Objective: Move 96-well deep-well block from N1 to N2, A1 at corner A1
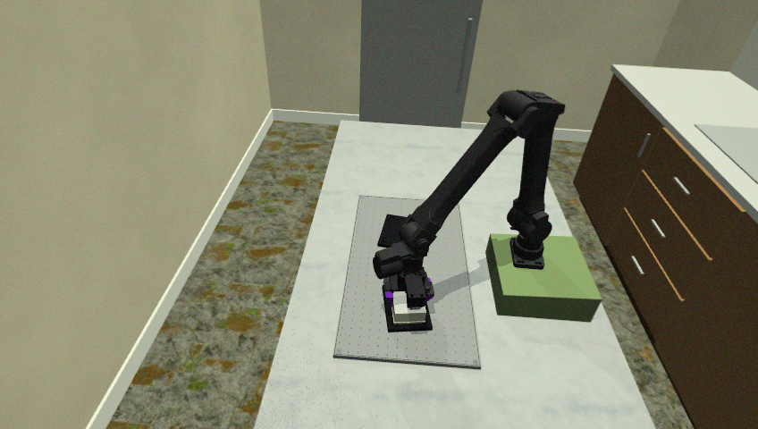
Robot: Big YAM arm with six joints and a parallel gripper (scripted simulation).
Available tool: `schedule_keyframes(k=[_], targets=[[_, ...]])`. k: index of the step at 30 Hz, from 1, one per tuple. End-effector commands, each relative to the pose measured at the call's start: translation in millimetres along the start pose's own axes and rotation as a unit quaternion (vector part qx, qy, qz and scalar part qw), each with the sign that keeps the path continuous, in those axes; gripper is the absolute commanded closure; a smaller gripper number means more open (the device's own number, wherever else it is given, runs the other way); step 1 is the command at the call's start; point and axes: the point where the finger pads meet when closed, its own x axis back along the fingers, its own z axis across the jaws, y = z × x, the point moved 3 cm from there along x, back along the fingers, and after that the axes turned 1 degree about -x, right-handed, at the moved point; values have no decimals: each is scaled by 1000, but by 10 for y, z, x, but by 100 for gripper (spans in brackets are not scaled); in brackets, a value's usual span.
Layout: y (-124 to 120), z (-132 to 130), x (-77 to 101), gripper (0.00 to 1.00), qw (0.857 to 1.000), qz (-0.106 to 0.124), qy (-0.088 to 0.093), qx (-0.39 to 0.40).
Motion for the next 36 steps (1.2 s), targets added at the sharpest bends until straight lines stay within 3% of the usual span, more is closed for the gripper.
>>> schedule_keyframes(k=[1, 14, 19, 36], targets=[[38, -126, 96, 100, 1000, -6, -17, 0], [38, -126, 96, 100, 1000, -6, -17, 0], [43, -211, 297, 100, 1000, -10, -28, 0], [80, -224, 580, 100, 999, -12, -32, -3]])
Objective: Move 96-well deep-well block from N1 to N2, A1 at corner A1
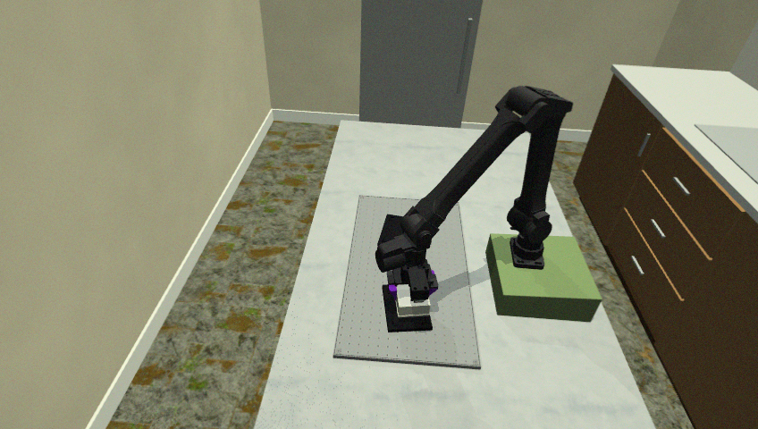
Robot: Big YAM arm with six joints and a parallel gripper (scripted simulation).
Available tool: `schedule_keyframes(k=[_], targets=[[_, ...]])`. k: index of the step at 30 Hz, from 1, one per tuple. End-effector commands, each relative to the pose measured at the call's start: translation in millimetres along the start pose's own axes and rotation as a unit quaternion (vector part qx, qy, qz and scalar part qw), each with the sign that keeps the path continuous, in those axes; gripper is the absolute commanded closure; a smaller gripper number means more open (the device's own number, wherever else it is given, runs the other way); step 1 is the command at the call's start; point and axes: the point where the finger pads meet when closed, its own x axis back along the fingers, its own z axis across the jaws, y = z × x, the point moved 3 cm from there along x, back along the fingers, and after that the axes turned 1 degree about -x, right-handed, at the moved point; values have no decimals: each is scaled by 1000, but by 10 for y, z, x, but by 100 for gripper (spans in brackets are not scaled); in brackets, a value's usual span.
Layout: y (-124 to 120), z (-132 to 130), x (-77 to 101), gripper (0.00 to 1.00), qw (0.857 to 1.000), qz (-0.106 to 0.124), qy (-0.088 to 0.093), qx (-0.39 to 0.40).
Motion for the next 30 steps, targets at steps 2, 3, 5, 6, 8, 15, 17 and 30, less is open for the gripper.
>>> schedule_keyframes(k=[2, 3, 5, 6, 8, 15, 17, 30], targets=[[115, -305, 357, 100, 999, -16, -44, -4], [117, -304, 374, 100, 999, -16, -44, -4], [120, -301, 410, 100, 999, -16, -44, -4], [122, -300, 428, 100, 999, -16, -45, -4], [125, -297, 464, 100, 999, -16, -45, -3], [135, -288, 588, 100, 999, -17, -45, -2], [132, -287, 624, 100, 999, -17, -45, -2], [126, -278, 819, 100, 999, -17, -46, -3]])
